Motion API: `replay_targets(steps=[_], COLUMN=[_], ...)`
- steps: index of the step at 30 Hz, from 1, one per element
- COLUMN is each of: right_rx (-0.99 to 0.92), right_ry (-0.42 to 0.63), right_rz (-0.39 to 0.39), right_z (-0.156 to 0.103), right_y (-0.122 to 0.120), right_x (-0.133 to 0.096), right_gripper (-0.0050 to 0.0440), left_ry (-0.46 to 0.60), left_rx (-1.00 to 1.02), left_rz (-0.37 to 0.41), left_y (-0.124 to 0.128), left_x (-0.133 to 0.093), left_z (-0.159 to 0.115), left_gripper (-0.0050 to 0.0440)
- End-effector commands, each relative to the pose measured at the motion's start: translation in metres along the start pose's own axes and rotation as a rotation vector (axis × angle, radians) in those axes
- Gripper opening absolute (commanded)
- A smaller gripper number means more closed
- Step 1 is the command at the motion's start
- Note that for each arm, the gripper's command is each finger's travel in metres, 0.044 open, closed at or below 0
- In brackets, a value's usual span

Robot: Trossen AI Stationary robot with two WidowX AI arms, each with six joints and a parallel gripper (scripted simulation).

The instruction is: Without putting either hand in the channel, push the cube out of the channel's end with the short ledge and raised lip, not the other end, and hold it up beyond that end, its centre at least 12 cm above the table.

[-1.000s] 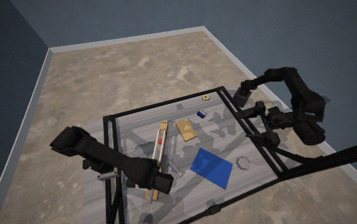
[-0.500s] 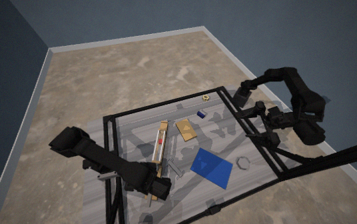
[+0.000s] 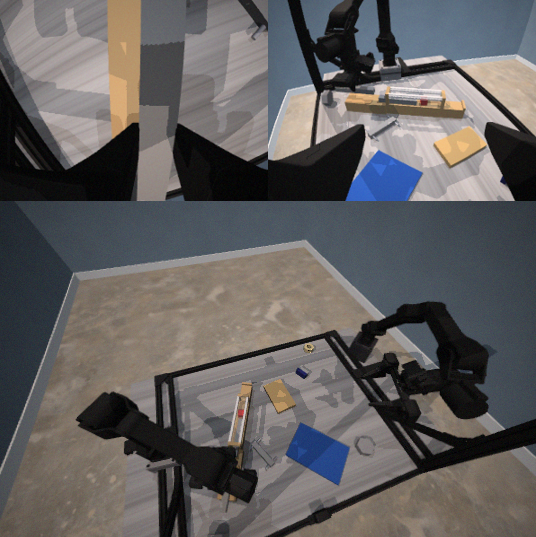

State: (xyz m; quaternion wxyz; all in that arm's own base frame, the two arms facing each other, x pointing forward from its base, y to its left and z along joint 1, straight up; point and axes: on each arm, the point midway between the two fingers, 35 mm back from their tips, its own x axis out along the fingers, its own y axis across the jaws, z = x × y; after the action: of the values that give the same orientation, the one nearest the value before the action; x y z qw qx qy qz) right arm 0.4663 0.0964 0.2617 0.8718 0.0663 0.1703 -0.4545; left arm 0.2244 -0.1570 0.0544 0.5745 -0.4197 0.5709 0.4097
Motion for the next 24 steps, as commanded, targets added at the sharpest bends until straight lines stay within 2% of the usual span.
replay_targets(steps=[1,21,22,24], right_rx=[0.0,0.0,0.0,0.0], right_ry=[-0.004,-0.004,-0.004,-0.004], right_rz=[0.0,0.0,0.0,0.0], right_z=[0.001,0.001,0.001,0.001], right_y=[0.0,0.0,0.0,0.0], right_x=[-0.001,-0.001,-0.001,-0.001], right_gripper=[0.04,0.04,0.04,0.04], left_ry=[-0.004,-0.004,0.0,0.0], left_rx=[-0.003,-0.003,0.001,0.001], left_rz=[0.014,0.014,0.0,0.0], left_y=[0.002,0.005,0.001,0.001], left_x=[0.009,0.038,0.031,0.031], left_z=[0.0,0.001,0.0,0.0], left_gripper=[0.004,0.004,0.0064,0.0112])
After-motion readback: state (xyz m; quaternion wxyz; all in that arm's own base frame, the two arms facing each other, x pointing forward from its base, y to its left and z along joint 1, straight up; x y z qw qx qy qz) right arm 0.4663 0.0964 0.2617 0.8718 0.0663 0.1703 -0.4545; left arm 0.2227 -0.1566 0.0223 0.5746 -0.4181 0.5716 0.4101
